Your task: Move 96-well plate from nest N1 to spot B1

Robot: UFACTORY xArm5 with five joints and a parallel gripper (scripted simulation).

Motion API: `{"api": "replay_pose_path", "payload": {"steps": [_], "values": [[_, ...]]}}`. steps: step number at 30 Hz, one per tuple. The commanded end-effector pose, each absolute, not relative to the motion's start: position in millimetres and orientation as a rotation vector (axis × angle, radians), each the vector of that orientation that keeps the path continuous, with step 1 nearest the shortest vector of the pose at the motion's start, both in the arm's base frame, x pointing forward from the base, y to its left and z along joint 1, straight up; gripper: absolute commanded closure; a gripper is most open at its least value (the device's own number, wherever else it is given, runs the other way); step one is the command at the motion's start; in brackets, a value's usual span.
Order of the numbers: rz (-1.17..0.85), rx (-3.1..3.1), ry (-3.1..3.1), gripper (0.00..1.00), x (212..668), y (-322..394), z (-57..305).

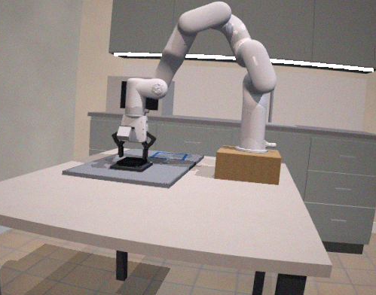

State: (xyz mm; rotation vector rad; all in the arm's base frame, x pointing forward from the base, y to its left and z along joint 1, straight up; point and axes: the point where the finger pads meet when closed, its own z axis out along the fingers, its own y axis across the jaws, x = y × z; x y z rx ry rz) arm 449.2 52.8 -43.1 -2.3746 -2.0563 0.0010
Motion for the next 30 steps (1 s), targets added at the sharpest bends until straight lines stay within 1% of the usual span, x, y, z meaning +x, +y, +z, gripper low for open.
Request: {"api": "replay_pose_path", "payload": {"steps": [1, 18, 30], "values": [[-0.003, -2.376, -2.057, 0.0, 450, 53, -45], [-0.003, -2.376, -2.057, 0.0, 450, 53, -55], [-0.003, -2.376, -2.057, 0.0, 450, 53, -55]]}}
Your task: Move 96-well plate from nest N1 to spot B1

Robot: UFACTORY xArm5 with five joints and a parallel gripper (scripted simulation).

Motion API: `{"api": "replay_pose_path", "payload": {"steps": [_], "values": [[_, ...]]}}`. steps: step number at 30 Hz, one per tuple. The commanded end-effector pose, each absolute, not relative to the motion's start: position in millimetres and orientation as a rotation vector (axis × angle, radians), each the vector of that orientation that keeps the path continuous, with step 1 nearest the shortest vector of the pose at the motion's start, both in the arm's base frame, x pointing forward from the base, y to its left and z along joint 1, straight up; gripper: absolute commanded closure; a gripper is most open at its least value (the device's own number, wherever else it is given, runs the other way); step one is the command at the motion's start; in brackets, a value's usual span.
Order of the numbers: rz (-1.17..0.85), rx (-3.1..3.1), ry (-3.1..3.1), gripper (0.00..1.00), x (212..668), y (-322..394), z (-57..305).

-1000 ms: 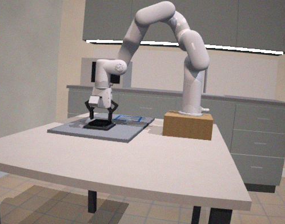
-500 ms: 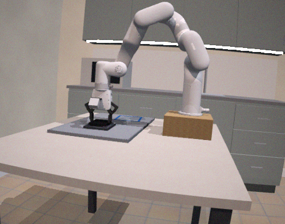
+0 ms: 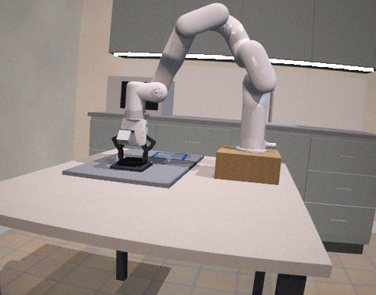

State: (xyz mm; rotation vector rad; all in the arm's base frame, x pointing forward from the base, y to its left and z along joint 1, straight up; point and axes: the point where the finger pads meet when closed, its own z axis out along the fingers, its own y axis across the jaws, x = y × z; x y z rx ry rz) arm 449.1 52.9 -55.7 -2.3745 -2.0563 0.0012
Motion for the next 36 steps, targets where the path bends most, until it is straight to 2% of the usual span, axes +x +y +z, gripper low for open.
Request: {"api": "replay_pose_path", "payload": {"steps": [1, 6, 7, 36], "values": [[-0.003, -2.376, -2.057, 0.0, 450.5, 53.0, -54.7], [-0.003, -2.376, -2.057, 0.0, 450.5, 53.0, -54.7], [-0.003, -2.376, -2.057, 1.0, 450.5, 53.0, -54.1], [-0.003, -2.376, -2.057, 1.0, 450.4, 53.0, -54.1]]}}
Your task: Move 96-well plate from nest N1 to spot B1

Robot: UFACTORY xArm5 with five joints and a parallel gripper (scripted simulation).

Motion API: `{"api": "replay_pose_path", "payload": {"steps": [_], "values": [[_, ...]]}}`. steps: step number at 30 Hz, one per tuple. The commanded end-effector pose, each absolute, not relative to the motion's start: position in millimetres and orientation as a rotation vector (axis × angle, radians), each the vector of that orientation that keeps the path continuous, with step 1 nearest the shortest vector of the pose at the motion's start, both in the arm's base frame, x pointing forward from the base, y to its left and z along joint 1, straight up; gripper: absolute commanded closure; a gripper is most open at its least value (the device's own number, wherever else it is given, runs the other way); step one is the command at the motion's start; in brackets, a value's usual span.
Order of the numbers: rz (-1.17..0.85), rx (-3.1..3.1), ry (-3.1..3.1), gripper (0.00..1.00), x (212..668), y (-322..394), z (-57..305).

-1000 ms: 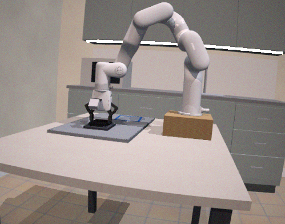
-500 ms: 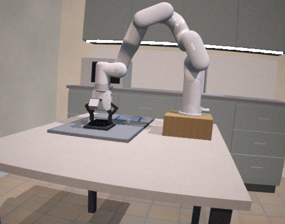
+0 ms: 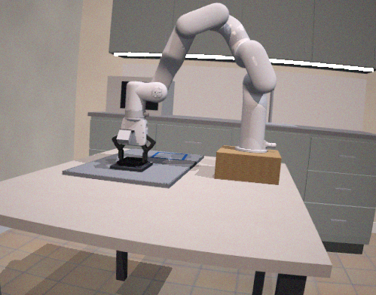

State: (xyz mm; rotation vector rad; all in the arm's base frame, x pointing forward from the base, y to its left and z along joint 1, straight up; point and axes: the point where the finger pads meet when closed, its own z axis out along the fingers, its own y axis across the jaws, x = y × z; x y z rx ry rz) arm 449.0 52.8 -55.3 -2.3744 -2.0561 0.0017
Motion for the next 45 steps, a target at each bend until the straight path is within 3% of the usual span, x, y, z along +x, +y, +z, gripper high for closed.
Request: {"api": "replay_pose_path", "payload": {"steps": [1, 45], "values": [[-0.003, -2.376, -2.057, 1.0, 450, 53, -54], [-0.003, -2.376, -2.057, 1.0, 450, 53, -40]]}}
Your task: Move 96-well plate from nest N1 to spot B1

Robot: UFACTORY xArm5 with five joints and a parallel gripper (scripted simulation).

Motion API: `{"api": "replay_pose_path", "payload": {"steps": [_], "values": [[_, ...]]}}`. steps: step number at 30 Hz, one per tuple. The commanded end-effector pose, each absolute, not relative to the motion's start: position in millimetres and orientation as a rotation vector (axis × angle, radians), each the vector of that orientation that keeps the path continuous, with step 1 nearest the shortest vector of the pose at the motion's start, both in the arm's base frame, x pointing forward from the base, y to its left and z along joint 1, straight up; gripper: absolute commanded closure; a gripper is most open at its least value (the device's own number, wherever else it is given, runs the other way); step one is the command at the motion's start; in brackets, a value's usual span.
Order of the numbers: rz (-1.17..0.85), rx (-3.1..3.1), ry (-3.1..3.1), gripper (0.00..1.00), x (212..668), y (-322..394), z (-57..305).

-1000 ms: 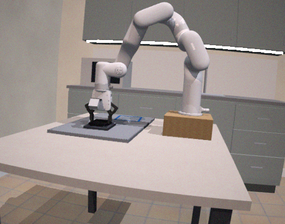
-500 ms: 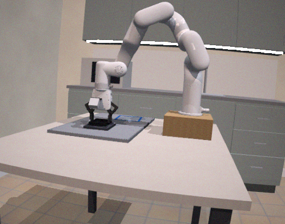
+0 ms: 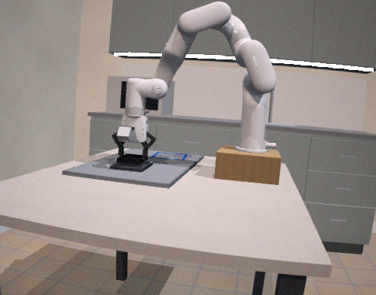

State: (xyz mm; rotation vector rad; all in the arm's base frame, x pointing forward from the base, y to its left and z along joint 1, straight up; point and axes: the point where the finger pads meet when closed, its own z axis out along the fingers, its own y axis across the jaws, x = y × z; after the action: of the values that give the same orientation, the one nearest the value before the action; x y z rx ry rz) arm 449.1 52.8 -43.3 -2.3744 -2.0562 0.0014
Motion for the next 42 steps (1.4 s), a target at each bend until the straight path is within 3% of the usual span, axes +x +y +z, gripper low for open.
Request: {"api": "replay_pose_path", "payload": {"steps": [1, 20, 42], "values": [[-0.003, -2.376, -2.057, 1.0, 450, 53, -39], [-0.003, -2.376, -2.057, 1.0, 450, 53, -34], [-0.003, -2.376, -2.058, 1.0, 450, 53, -1]]}}
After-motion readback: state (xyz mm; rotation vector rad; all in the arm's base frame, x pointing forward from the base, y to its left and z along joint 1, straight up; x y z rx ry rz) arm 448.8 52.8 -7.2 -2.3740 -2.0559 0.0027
